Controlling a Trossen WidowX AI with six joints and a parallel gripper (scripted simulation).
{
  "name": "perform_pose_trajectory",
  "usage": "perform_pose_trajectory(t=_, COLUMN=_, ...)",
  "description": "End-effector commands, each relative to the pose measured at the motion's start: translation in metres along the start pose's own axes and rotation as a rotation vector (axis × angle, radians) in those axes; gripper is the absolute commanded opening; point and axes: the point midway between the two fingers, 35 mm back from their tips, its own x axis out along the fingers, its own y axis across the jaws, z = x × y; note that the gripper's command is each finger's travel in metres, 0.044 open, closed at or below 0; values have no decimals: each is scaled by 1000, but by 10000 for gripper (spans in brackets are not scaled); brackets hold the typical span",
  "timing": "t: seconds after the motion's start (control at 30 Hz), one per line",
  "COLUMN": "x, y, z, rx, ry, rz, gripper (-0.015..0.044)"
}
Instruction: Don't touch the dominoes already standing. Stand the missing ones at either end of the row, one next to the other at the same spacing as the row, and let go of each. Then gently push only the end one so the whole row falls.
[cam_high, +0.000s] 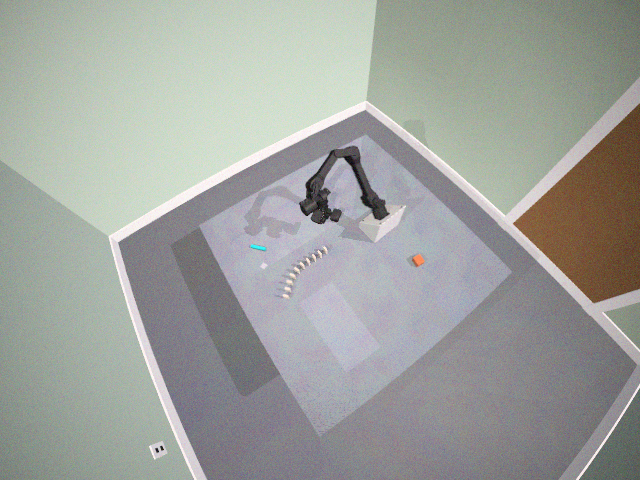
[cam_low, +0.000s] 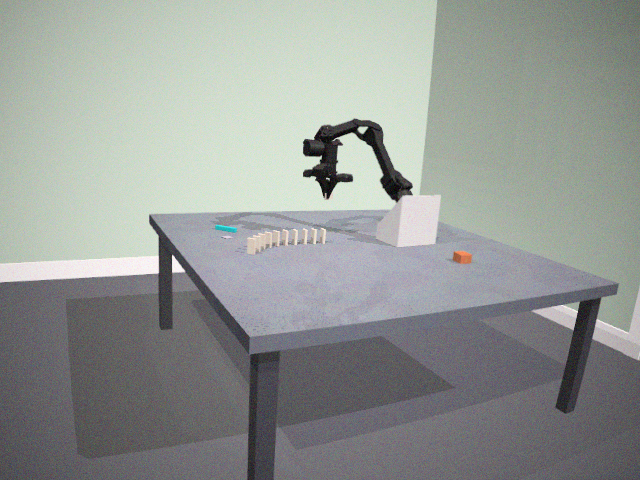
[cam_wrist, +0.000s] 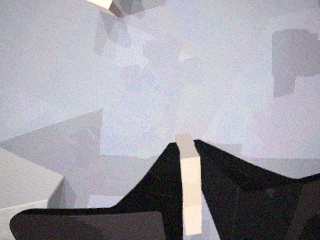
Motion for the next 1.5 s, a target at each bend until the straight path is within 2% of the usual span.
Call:
perform_pose_trajectory(t=0.0, x=-17, y=0, z=-3, rx=8, ry=10, rz=-6, gripper=22)
perform_pose_trajectory(t=0.13, x=-16, y=-6, z=-13, rx=69, ry=8, rz=-4, gripper=22)
perform_pose_trajectory(t=0.3, x=-18, y=-33, z=-84, rx=509, ry=8, rz=-9, gripper=22)
perform_pose_trajectory(t=0.37, x=-18, y=-36, z=-95, rx=571, ry=9, rz=-12, gripper=22)
perform_pose_trajectory(t=0.67, x=-13, y=-35, z=-90, rx=603, ry=-12, rz=11, gripper=22)
perform_pose_trajectory(t=1.07, x=28, y=-38, z=-52, rx=842, ry=-214, rz=161, gripper=22)
perform_pose_trajectory(t=1.47, x=58, y=-58, z=-30, rx=1033, ry=-461, rz=223, gripper=22)
